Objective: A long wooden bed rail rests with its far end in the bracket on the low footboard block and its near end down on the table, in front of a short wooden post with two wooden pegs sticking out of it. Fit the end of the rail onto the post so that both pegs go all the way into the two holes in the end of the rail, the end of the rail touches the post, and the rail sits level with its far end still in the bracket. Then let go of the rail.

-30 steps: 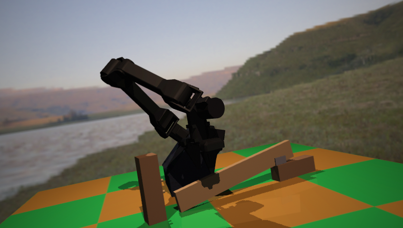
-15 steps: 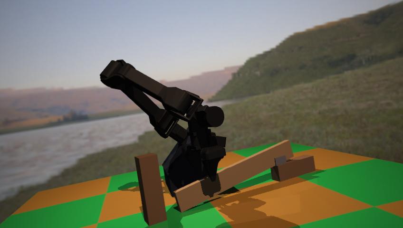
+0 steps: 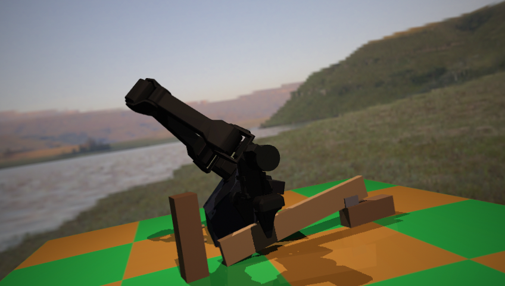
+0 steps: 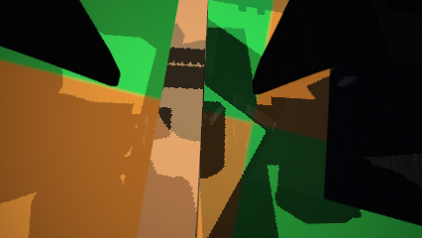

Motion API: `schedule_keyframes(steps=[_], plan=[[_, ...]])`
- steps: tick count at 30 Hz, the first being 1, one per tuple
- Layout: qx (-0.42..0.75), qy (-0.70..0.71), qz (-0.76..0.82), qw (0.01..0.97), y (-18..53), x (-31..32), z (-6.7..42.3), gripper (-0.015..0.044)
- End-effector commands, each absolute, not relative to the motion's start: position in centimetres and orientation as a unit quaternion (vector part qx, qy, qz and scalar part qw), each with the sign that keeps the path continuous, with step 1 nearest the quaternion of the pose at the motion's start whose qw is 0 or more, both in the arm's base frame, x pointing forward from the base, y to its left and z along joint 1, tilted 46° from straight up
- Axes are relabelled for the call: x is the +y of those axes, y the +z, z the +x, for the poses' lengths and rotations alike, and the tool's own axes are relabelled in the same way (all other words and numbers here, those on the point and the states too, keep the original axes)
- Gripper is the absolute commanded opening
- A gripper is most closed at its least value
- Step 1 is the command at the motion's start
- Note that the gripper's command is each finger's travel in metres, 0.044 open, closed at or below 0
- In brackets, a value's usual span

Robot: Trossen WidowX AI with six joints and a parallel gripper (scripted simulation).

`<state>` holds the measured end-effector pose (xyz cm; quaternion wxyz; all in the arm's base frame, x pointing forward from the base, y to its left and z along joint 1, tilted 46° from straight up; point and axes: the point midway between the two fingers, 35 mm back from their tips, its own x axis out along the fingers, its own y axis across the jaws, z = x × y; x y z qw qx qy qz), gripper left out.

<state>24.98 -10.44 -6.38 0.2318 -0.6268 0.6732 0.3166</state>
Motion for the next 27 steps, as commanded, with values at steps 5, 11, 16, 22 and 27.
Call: schedule_keyframes(steps=[5,11,16,22,27], plan=[[0.673,0.317,-0.629,0.227,-7.2,-11.4,24.7,0.0440],[0.673,0.316,-0.629,0.226,-7.8,-12.1,24.5,0.0440],[0.673,0.316,-0.629,0.226,-7.9,-12.1,24.5,0.0361],[0.673,0.316,-0.629,0.226,-7.9,-12.1,24.5,0.0204],[0.673,0.316,-0.629,0.226,-7.9,-12.1,24.5,0.0072]])
